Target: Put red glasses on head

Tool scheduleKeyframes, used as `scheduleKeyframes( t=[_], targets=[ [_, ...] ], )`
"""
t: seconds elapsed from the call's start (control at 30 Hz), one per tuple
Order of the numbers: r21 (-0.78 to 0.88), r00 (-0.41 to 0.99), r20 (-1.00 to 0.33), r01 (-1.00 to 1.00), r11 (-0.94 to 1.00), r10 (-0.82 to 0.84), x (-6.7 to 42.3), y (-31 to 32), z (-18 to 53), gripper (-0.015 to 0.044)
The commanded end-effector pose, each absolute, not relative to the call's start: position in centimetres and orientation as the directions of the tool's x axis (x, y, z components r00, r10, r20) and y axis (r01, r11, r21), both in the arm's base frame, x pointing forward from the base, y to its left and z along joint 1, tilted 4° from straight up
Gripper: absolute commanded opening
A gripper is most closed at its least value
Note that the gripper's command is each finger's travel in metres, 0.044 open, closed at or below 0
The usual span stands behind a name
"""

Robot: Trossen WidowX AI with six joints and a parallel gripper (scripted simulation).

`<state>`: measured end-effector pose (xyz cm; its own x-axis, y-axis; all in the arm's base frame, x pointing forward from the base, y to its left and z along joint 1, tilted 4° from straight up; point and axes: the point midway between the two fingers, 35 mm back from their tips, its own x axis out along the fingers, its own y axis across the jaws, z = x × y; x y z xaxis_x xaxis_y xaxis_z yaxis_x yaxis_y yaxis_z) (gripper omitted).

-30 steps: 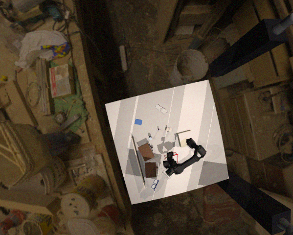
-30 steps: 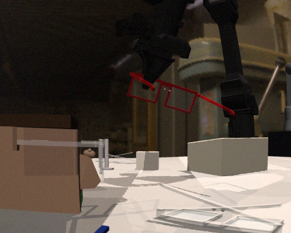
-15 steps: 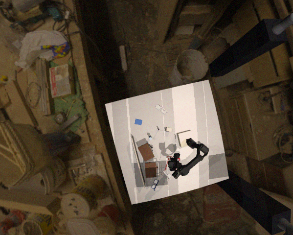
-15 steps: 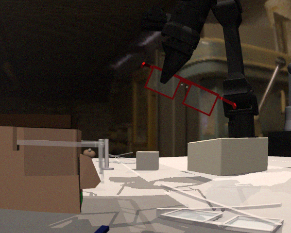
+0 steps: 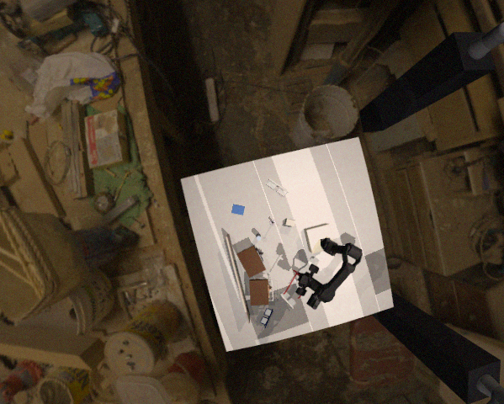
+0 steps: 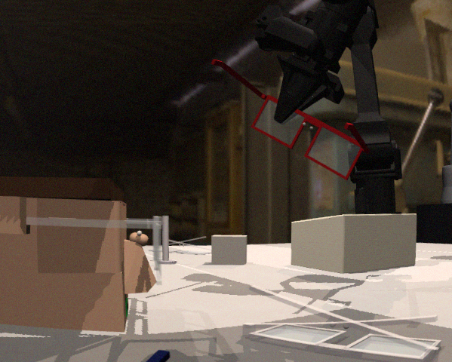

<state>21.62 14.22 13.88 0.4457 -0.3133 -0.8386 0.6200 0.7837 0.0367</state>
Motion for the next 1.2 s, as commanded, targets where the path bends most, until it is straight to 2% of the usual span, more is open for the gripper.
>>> scheduleKeyframes(
  t=[0.0,0.57,1.17],
  targets=[
    [0.131,0.481,-0.823,0.680,0.722,-0.303,20.5,14.3,14.1,0.0000],
    [0.466,0.593,-0.769,0.776,0.425,-0.239,17.3,15.0,14.3,0.0000],
    [0.702,0.696,-0.706,0.712,-0.002,-0.134,14.4,15.1,14.4,0.0000]
  ],
)
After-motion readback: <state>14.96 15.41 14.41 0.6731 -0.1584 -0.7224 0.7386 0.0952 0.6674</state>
